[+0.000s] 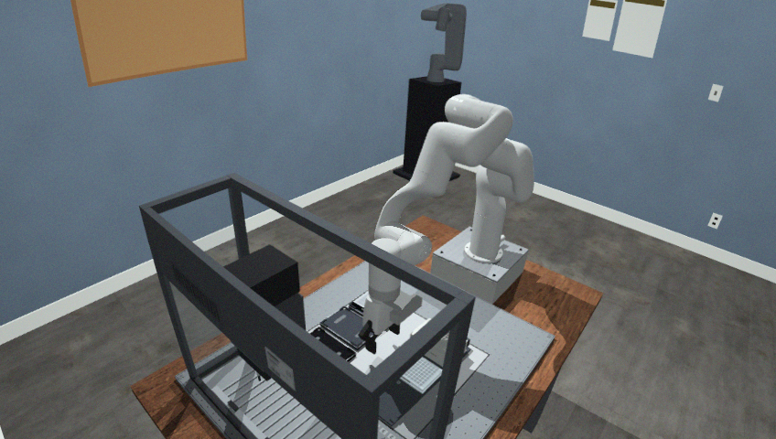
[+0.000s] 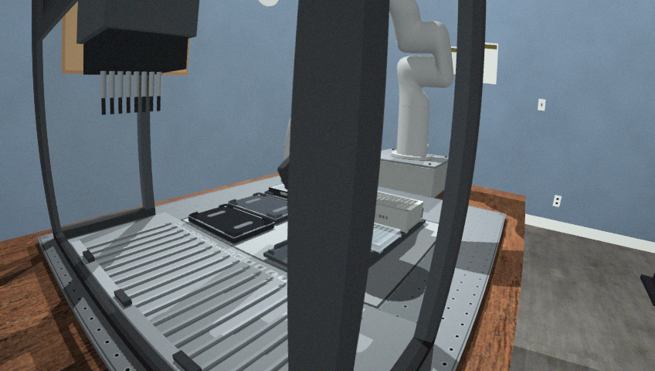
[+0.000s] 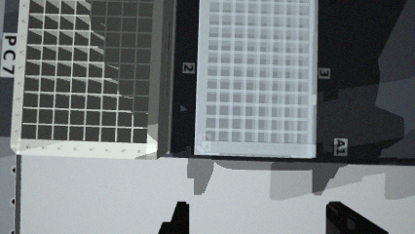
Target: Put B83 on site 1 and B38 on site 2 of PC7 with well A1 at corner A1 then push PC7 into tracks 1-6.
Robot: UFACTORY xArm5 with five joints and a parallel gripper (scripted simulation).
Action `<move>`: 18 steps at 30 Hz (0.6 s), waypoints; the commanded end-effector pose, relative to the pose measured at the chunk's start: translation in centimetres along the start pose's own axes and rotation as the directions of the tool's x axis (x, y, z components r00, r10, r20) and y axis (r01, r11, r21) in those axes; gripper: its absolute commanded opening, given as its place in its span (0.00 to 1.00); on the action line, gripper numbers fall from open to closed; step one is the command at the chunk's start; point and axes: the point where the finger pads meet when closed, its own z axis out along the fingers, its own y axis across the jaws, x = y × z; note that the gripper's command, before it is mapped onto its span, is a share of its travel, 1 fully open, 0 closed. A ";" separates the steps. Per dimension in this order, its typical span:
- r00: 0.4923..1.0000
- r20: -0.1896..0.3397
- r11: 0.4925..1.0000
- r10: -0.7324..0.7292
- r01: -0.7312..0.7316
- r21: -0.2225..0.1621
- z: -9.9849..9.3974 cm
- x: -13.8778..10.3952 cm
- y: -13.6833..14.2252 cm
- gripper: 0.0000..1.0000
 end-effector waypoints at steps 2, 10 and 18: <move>1.000 0.027 1.000 0.000 0.000 -0.003 0.4 0.0 0.2 1.00; 1.000 0.027 1.000 0.000 0.000 -0.003 1.2 0.0 0.2 1.00; 1.000 0.027 1.000 0.000 0.000 -0.003 1.2 0.0 0.2 1.00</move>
